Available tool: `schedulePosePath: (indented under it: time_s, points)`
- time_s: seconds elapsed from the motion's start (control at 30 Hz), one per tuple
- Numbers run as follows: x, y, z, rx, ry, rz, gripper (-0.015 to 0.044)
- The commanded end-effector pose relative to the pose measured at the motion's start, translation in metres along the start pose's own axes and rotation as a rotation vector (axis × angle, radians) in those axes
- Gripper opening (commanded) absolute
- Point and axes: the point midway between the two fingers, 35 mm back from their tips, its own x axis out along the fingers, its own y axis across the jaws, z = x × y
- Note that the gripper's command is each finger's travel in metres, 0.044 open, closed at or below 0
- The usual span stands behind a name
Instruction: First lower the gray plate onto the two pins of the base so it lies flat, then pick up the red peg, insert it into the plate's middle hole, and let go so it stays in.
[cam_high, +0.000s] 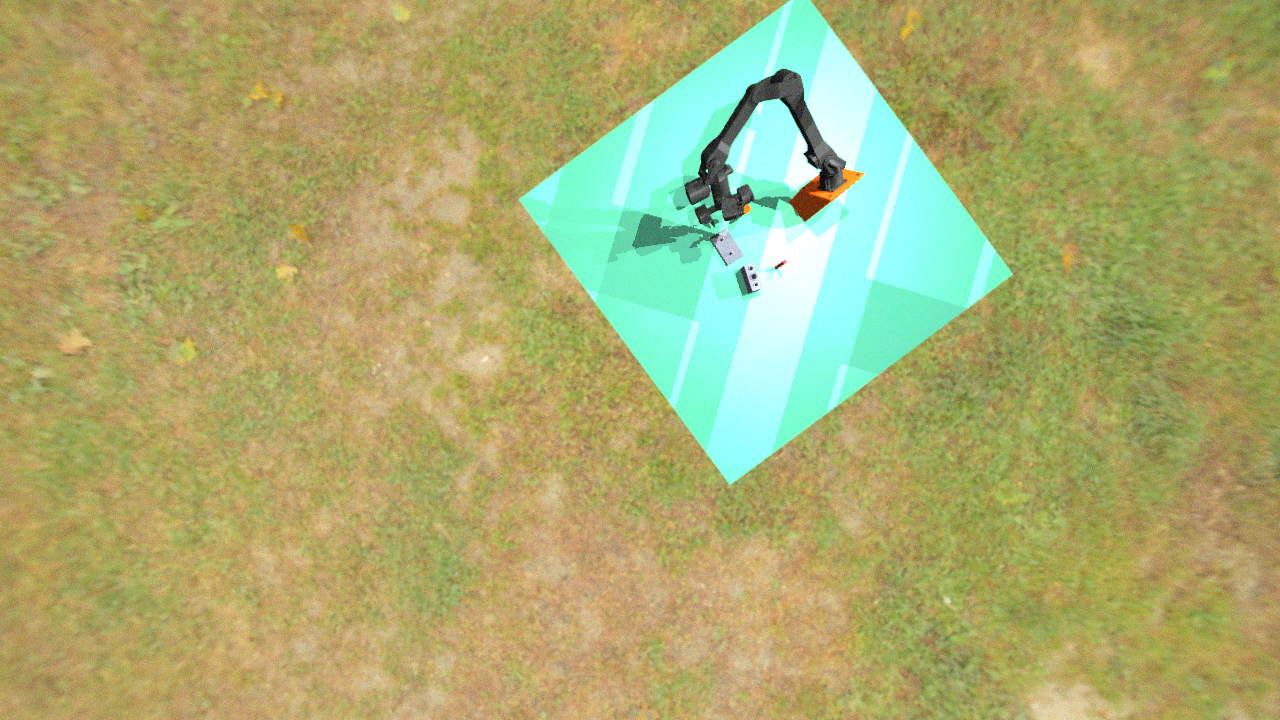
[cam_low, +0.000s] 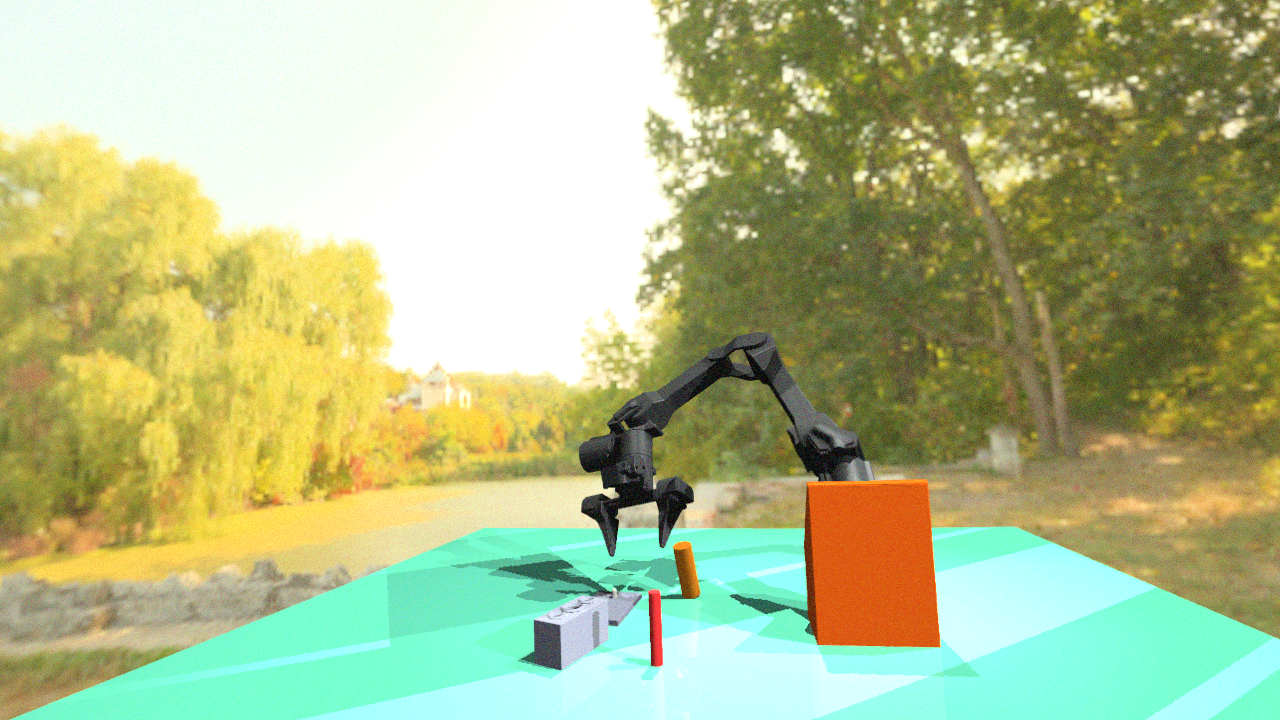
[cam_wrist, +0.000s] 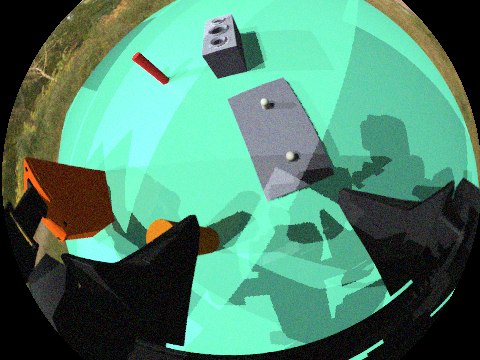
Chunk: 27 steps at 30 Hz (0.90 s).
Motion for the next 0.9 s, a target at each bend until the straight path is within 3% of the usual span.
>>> schedulePosePath:
  time_s: [0.0, 0.2, 0.43, 0.73, 0.87]
  points:
    - [0.010, -0.005, 0.039, 0.000, 0.066, 0.021, 0.0440]
    - [0.031, 0.004, 0.133, 0.013, 0.259, -0.021, 0.0440]
    - [0.054, 0.039, 0.227, 0.016, 0.436, -0.215, 0.0440]
    - [0.056, 0.039, 0.229, 0.015, 0.439, -0.222, 0.0440]
    - [0.089, 0.031, 0.213, 0.016, 0.441, -0.223, 0.0440]
